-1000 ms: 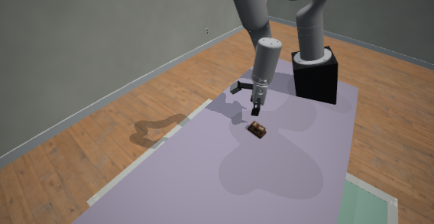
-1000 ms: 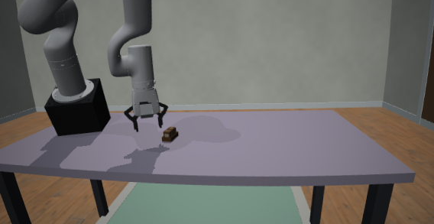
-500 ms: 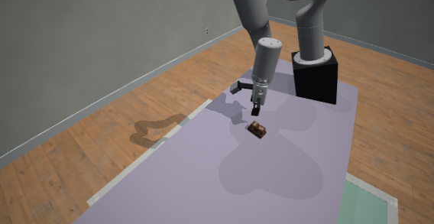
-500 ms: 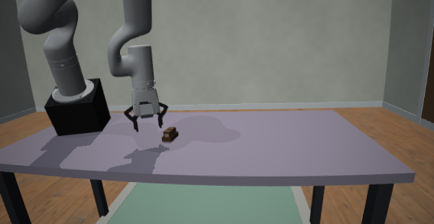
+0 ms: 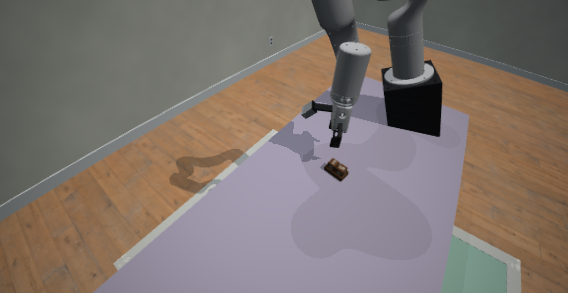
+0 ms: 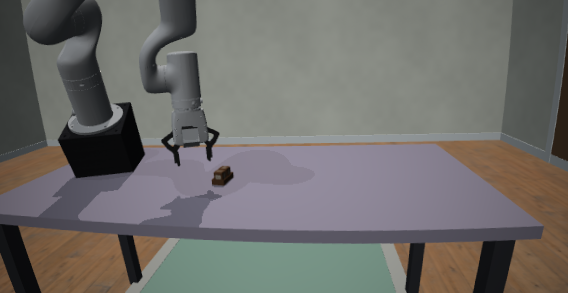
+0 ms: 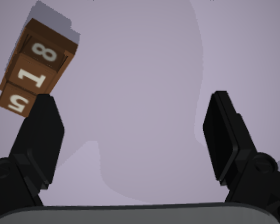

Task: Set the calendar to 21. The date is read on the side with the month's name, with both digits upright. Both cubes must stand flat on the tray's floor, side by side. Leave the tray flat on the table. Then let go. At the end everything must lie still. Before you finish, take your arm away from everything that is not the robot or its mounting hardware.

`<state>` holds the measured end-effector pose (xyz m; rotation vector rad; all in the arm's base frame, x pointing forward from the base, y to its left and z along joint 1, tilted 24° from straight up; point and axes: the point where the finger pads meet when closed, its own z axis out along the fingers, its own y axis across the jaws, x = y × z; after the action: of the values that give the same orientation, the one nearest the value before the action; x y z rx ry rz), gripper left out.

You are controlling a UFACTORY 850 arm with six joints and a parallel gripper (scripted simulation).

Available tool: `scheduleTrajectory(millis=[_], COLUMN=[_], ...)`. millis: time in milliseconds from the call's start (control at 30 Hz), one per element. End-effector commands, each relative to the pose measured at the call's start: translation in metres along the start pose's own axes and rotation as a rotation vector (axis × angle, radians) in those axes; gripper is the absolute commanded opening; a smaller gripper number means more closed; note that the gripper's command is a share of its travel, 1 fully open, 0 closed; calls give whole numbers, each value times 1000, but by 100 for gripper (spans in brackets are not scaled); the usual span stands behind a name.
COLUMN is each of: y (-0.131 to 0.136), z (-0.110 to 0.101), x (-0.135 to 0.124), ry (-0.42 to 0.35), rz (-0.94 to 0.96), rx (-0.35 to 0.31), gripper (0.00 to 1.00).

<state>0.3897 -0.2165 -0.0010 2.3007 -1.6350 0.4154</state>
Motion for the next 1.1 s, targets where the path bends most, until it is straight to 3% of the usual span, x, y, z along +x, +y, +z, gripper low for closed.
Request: scheduleTrajectory(millis=[0,167,800,1067], y=[0,0,-1,-34], z=[-22,-37,-40,-34], x=[0,0,0,0], ry=[0,0,0,3], rz=[0,0,3,301], rx=[-1,-1,-1,-2], gripper=[100,100,100,100])
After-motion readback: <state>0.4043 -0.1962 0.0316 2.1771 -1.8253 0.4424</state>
